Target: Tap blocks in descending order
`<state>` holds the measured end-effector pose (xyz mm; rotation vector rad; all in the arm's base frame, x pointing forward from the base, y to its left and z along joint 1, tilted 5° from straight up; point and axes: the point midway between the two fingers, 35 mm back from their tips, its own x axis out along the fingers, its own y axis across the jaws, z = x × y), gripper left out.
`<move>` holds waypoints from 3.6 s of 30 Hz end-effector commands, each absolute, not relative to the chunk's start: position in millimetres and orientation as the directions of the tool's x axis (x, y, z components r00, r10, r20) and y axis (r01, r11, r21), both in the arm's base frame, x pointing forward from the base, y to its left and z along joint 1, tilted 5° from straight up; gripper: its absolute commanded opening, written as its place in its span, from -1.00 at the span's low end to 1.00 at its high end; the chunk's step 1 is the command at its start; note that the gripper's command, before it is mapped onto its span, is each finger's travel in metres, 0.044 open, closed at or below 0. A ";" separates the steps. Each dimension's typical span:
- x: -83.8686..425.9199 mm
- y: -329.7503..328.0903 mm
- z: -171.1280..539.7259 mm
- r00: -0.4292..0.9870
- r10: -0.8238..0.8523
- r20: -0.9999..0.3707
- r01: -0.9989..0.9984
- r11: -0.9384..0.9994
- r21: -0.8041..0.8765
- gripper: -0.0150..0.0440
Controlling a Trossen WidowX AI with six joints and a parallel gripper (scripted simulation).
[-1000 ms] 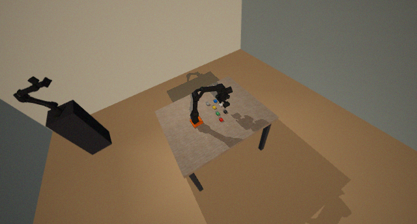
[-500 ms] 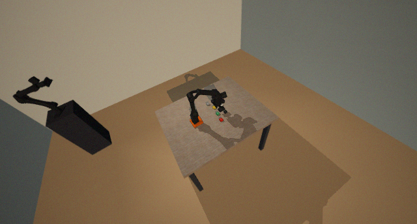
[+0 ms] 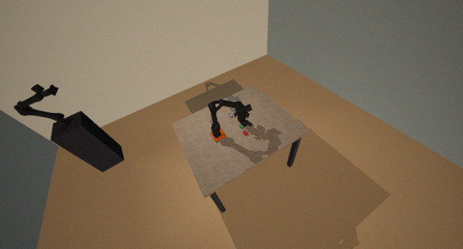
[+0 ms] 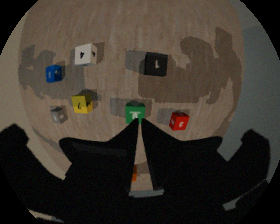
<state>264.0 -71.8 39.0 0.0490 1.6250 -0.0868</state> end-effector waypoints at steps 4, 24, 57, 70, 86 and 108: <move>263.3 -71.6 31.2 -0.058 -0.019 -0.998 0.082 0.996 -0.023 -0.42; 261.5 -71.9 8.3 -0.058 -0.019 -0.998 0.082 0.996 -0.023 -0.42; 267.0 121.6 118.1 -0.057 0.000 -0.998 0.082 0.997 -0.005 -0.42; 258.6 130.8 37.1 -0.058 0.001 -0.998 0.082 0.997 -0.004 -0.42; 257.6 131.0 15.5 -0.058 0.001 -0.998 0.082 0.997 -0.004 -0.42; 263.4 132.2 69.7 -0.058 0.001 -0.998 0.082 0.997 -0.004 -0.42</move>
